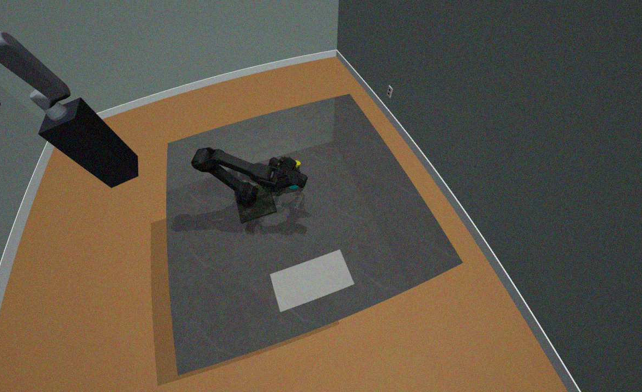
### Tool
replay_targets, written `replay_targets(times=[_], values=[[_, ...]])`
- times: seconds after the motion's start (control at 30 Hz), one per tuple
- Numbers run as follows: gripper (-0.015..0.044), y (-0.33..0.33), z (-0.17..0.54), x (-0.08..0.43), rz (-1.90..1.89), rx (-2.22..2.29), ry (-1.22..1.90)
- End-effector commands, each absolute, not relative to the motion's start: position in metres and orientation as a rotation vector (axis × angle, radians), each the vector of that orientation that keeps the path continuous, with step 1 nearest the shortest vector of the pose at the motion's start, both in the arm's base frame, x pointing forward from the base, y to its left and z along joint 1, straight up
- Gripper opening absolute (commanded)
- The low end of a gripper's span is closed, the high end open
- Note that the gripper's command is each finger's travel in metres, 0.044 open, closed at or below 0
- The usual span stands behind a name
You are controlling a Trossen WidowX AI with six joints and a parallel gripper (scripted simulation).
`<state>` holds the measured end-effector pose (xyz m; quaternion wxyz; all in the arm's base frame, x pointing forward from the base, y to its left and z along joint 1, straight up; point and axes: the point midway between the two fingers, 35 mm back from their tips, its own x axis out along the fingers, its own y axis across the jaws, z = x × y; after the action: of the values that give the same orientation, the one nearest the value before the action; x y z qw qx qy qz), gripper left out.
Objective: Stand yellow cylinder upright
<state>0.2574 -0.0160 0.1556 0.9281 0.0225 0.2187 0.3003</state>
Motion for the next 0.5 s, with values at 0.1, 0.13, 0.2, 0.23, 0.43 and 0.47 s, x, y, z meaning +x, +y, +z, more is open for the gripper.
replay_targets(times=[0.1, 0.13, 0.2, 0.23, 0.43, 0.47], values=[[0.0105, -0.0162, 0.1551, 0.2535, 0.624, 0.041, 0.402], [0.0105, -0.0163, 0.1552, 0.2531, 0.624, 0.041, 0.396], [0.0105, -0.0165, 0.1555, 0.2522, 0.626, 0.039, 0.384], [0.0105, -0.0166, 0.1556, 0.2517, 0.626, 0.038, 0.377], [0.0105, -0.0171, 0.1564, 0.2489, 0.631, 0.033, 0.34], [0.0105, -0.0172, 0.1565, 0.2484, 0.631, 0.032, 0.333]])
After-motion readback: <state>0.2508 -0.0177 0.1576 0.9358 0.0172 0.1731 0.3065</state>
